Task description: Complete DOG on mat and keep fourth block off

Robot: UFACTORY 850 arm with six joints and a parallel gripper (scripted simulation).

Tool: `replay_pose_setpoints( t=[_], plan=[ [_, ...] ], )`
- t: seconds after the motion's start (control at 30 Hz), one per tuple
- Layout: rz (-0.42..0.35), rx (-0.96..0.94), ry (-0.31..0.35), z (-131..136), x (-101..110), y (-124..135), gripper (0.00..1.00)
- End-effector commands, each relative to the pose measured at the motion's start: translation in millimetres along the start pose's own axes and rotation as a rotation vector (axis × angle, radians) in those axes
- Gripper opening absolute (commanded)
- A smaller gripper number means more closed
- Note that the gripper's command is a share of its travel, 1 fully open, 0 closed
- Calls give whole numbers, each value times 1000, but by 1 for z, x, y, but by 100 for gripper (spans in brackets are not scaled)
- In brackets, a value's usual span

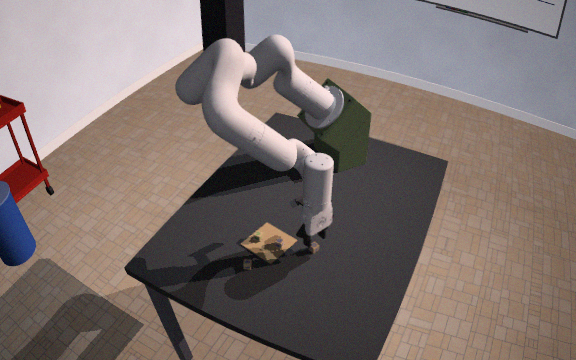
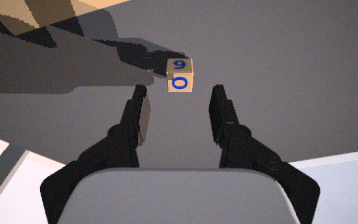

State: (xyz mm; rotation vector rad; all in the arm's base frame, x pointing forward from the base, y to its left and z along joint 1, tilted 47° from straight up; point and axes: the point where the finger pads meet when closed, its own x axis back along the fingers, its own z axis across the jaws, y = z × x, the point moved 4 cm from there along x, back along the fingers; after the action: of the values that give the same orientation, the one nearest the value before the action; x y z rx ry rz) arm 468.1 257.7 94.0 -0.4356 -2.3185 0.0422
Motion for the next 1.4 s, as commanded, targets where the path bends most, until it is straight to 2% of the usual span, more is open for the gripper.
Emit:
replay_pose_setpoints(
  t=[0.0, 1.37],
  plan=[
    [-1, 0, -1, 0, -5, 0, 63],
    [-1, 0, -1, 0, -11, 0, 63]
  ],
)
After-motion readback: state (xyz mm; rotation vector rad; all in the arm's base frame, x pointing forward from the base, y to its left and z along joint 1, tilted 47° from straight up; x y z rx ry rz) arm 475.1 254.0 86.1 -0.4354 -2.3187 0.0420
